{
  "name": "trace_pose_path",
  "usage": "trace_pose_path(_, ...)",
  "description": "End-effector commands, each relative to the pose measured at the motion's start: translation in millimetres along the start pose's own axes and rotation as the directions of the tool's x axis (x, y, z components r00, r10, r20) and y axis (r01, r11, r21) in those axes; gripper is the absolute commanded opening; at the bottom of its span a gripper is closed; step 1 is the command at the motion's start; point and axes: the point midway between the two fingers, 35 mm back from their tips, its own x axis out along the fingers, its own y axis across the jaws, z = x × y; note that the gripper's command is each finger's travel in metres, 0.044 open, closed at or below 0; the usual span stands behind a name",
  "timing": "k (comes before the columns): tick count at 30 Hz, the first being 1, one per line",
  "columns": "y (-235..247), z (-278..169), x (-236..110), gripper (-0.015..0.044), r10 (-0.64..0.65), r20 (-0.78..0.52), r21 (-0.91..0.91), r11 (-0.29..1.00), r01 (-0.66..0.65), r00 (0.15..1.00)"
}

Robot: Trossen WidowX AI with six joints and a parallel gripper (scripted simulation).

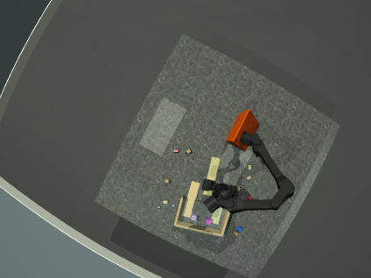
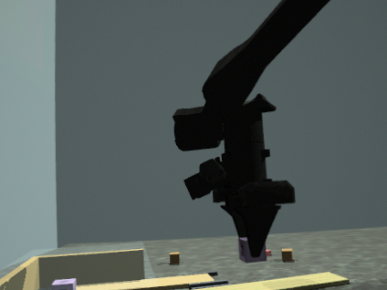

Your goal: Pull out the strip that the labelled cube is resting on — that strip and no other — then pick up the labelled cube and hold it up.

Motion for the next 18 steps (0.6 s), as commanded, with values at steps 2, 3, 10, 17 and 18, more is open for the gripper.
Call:
trace_pose_path(2, 4, -20, 2, 0.0, 0.0, -0.007, 0.0, 1.0, 0.0, 1.0)
trace_pose_path(3, 5, -21, 2, 0.0, 0.0, -0.008, 0.0, 1.0, 0.0, 1.0)
trace_pose_path(10, 4, -21, -19, 0.0, -0.001, -0.008, 0.001, 1.0, 0.001, 1.0)
trace_pose_path(17, 4, -22, -34, 0.0, -0.001, -0.008, 0.001, 1.0, 0.001, 1.0)
trace_pose_path(18, 4, -22, -34, 0.0, -0.001, -0.008, 0.001, 1.0, 0.001, 1.0)
